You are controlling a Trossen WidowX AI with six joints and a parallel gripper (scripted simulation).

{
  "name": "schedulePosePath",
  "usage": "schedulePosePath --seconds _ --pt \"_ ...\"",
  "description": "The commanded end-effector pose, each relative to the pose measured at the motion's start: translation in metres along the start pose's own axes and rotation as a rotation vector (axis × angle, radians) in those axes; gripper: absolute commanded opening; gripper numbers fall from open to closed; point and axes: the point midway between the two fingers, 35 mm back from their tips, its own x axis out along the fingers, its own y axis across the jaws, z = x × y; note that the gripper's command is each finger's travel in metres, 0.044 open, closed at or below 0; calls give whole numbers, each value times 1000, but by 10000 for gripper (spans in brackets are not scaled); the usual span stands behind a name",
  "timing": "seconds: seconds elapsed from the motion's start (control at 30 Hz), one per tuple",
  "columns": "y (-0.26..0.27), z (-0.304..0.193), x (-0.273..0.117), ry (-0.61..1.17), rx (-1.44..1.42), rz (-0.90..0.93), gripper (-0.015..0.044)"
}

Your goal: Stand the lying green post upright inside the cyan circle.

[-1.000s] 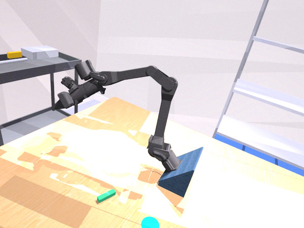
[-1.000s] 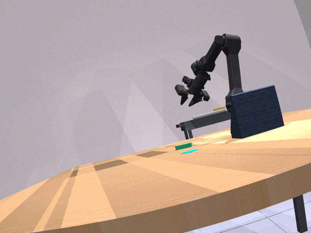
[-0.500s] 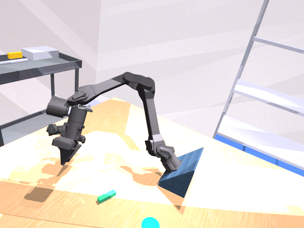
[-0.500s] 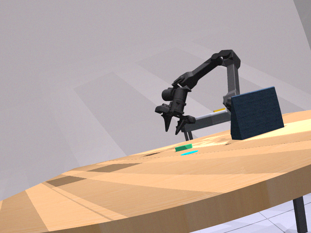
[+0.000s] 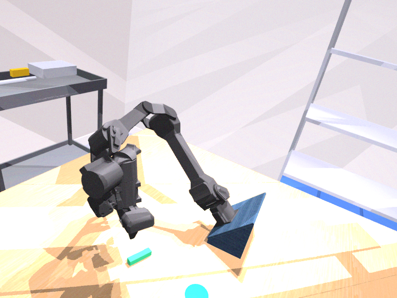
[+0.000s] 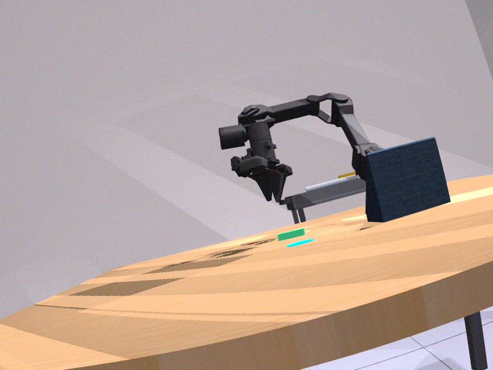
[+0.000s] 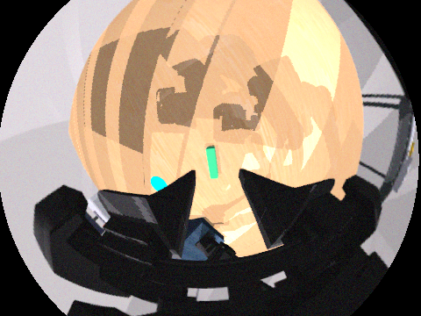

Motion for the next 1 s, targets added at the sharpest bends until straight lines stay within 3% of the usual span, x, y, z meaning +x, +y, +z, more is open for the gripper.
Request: schedulePosePath --seconds 0.0,0.37,0.67,0.97 --pt "25 -13 -20 -73 -216 -158 232" --pt "28 -15 -22 -87 -246 -180 232" --pt "10 -7 84 -33 -150 -176 232" --pt "7 -7 91 -30 -142 -179 232"
